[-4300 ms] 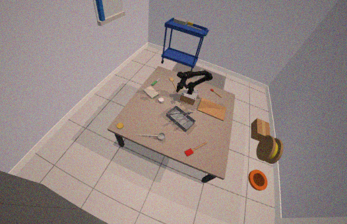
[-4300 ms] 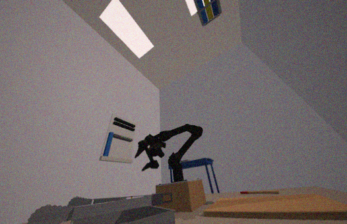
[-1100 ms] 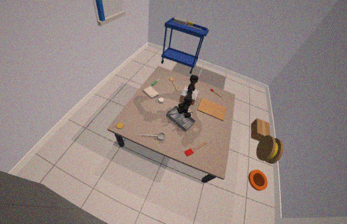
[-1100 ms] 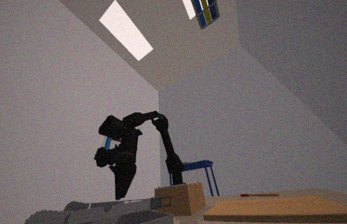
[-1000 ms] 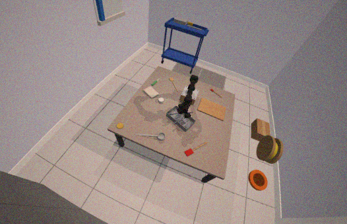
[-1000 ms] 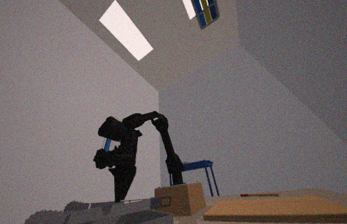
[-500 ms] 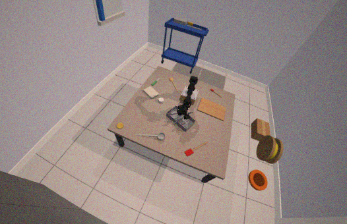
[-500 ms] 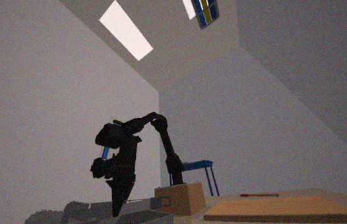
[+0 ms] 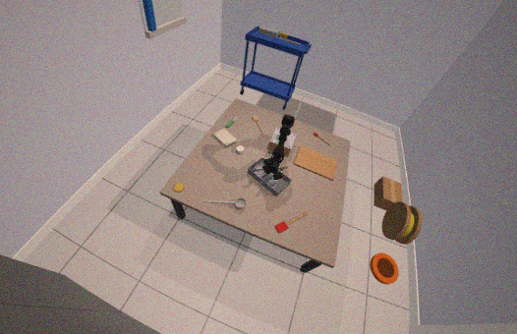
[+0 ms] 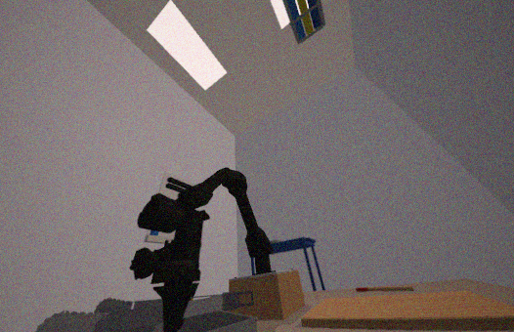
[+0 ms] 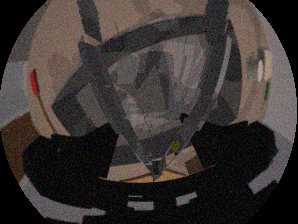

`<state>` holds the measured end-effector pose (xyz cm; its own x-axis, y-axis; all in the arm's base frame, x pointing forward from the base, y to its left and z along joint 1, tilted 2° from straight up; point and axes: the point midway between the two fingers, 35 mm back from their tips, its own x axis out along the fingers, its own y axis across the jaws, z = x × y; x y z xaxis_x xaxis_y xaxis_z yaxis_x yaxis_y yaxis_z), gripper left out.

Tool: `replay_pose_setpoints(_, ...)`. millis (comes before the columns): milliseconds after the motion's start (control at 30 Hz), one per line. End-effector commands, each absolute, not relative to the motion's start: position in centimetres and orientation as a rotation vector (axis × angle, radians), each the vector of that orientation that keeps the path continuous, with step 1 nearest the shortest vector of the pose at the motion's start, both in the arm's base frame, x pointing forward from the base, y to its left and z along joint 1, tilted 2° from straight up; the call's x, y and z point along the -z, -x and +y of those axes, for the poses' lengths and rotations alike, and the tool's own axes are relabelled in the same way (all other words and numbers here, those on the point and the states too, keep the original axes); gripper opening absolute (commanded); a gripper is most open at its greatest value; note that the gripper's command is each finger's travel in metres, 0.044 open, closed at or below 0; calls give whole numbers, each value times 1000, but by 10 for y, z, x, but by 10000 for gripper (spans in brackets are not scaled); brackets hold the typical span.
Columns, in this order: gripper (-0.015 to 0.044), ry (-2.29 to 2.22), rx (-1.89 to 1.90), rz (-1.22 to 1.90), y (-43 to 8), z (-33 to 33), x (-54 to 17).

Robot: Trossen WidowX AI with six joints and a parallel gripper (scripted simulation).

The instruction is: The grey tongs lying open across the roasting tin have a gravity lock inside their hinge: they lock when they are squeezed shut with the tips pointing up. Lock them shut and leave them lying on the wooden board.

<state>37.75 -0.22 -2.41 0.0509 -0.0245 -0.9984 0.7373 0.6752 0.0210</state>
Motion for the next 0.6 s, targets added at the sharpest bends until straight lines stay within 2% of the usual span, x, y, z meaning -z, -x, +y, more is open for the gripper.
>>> replay_pose_setpoints(0, 440, -635, 653, 1429, -373, -3, 33)
replay_pose_setpoints(133, 440, -635, 653, 1429, -373, -3, 33)
replay_pose_setpoints(200, 387, -640, 647, 1420, -376, -2, 29)
replay_pose_setpoints(567, 314, -640, 647, 1420, -376, -2, 29)
